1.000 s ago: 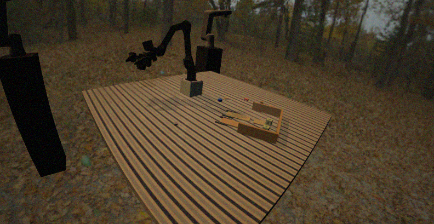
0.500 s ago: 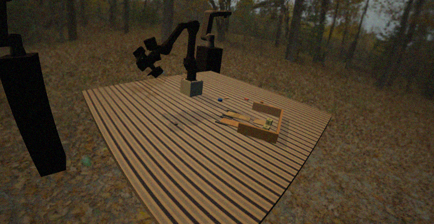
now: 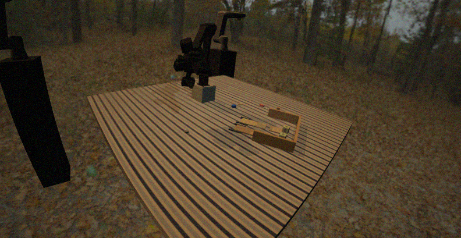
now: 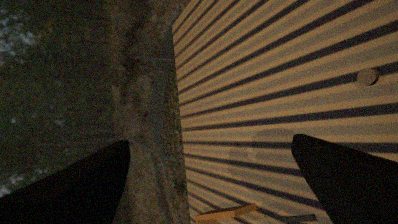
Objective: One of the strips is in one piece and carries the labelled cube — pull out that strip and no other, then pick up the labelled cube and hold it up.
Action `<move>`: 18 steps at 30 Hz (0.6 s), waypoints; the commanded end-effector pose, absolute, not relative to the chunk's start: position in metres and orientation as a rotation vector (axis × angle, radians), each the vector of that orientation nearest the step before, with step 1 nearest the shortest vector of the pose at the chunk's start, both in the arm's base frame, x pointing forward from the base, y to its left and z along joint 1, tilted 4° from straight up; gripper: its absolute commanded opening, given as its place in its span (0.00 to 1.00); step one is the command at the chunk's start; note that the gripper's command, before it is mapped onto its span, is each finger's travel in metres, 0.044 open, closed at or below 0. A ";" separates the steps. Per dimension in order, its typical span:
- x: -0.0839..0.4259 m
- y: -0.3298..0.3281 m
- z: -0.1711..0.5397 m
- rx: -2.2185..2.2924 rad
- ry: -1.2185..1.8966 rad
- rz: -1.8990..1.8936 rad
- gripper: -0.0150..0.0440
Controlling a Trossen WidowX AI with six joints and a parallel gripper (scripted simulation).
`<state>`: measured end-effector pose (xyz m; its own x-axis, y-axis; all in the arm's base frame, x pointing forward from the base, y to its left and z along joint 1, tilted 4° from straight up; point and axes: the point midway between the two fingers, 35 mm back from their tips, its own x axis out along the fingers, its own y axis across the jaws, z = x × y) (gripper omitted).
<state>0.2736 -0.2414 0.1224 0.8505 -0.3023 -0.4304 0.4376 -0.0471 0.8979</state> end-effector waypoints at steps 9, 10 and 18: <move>0.331 -0.075 0.118 0.641 0.520 -0.228 0.93; 0.332 -0.062 0.117 0.577 0.541 -0.189 0.93; 0.318 0.037 0.112 0.050 0.637 0.140 0.93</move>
